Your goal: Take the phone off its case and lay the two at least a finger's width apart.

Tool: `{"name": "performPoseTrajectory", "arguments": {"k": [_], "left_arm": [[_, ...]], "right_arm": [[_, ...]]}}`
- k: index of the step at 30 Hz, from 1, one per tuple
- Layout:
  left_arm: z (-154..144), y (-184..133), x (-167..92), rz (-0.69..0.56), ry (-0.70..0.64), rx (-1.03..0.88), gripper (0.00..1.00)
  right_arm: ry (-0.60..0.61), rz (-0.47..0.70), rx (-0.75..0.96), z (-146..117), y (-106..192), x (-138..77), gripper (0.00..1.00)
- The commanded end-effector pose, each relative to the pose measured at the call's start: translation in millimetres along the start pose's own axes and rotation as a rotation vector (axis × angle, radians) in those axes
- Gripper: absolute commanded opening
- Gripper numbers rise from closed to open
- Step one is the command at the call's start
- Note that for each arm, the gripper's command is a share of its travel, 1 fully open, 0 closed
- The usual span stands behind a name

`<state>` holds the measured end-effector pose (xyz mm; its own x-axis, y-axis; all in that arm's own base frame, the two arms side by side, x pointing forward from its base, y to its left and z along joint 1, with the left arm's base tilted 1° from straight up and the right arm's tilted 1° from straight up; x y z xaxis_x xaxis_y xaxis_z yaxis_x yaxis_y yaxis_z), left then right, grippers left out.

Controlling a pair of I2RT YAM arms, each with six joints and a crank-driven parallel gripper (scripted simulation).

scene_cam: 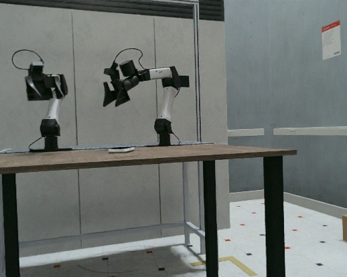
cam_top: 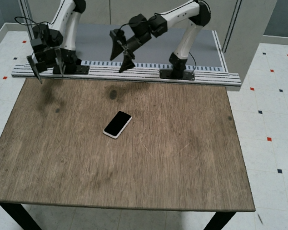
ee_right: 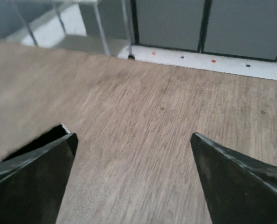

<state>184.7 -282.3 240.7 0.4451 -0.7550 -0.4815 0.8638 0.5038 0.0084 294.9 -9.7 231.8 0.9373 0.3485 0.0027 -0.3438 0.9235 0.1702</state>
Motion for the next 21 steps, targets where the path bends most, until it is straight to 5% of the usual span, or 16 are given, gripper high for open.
{"name": "performPoseTrajectory", "arguments": {"k": [1,7,21], "left_arm": [[15,15,-13,0.061,-0.126,0.015,1.0],[7,39,-36,0.161,-0.191,-0.003,1.0],[-13,71,-72,0.33,-0.284,-0.042,1.0]], "right_arm": [[0.19,0.181,-0.123,-29,24,22,1.0],[0.389,0.435,-0.222,-69,66,60,1.0],[0.655,0.778,-0.368,-121,128,121,1.0]]}}
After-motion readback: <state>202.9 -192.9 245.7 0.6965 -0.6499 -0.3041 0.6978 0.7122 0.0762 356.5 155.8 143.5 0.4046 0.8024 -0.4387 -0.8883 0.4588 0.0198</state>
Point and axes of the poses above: on each arm, the point where the finger pads meet when closed, its own x axis out along the fingers, its own y axis across the jaws, z = x × y, the point moved 5 cm from there along -x, back along the fingers, and after that the axes turned 4 degrees about x, right-handed, at the moved point
